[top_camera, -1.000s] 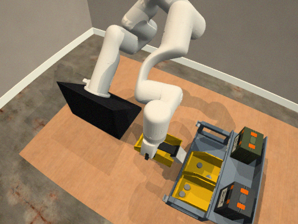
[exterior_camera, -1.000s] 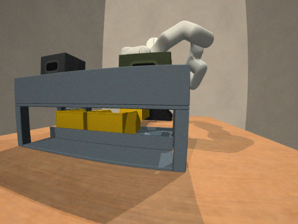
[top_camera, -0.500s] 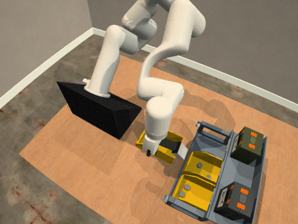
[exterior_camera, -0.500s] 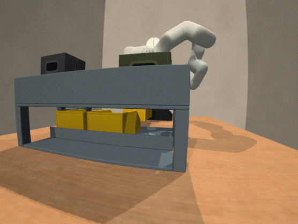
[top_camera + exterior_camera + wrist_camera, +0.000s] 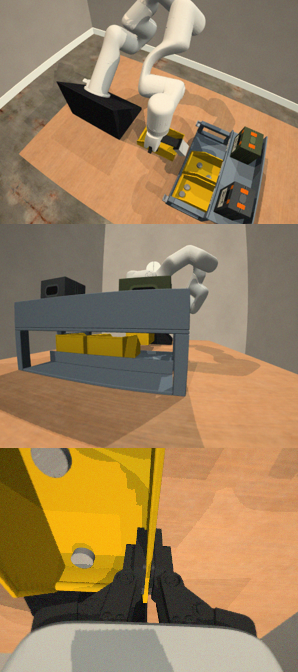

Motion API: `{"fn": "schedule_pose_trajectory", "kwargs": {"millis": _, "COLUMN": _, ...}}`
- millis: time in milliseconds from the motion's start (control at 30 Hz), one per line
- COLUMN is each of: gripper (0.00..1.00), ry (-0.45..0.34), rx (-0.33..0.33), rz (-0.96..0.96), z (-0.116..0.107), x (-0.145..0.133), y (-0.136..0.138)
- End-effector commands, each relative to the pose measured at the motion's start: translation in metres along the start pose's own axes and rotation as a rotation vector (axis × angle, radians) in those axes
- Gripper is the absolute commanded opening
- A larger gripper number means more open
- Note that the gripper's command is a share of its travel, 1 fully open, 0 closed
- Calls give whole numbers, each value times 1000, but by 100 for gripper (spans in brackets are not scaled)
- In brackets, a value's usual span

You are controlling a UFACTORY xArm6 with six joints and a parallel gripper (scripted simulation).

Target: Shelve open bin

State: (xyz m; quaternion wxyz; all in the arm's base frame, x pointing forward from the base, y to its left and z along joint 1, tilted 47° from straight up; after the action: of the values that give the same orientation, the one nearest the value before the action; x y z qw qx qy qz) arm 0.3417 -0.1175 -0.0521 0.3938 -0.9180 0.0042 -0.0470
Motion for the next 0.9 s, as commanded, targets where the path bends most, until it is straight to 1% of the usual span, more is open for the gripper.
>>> {"fn": "schedule_pose_trajectory", "kwargs": {"millis": 0, "gripper": 0, "ry": 3, "rx": -3, "rz": 0, "z": -1, "x": 1, "y": -2}}
{"fn": "schedule_pose_trajectory", "kwargs": {"millis": 233, "gripper": 0, "ry": 3, "rx": -3, "rz": 0, "z": -1, "x": 1, "y": -2}}
{"fn": "schedule_pose_trajectory", "kwargs": {"millis": 400, "gripper": 0, "ry": 3, "rx": -2, "rz": 0, "z": -1, "x": 1, "y": -16}}
{"fn": "schedule_pose_trajectory", "kwargs": {"millis": 800, "gripper": 0, "ry": 3, "rx": -2, "rz": 0, "z": -1, "x": 1, "y": -16}}
{"fn": "schedule_pose_trajectory", "kwargs": {"millis": 867, "gripper": 0, "ry": 3, "rx": -2, "rz": 0, "z": -1, "x": 1, "y": -22}}
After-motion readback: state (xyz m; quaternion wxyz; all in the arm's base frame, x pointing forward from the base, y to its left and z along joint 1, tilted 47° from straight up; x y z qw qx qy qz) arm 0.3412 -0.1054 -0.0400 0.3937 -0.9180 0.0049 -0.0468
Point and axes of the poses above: the point where the finger pads meet when closed, its own z axis out along the fingers, its own y axis across the jaws, x = y × z, the point moved 5 cm from there along -z, back along the fingers, and after that the axes turned 5 degrees about -z, right-handed, at the moved point
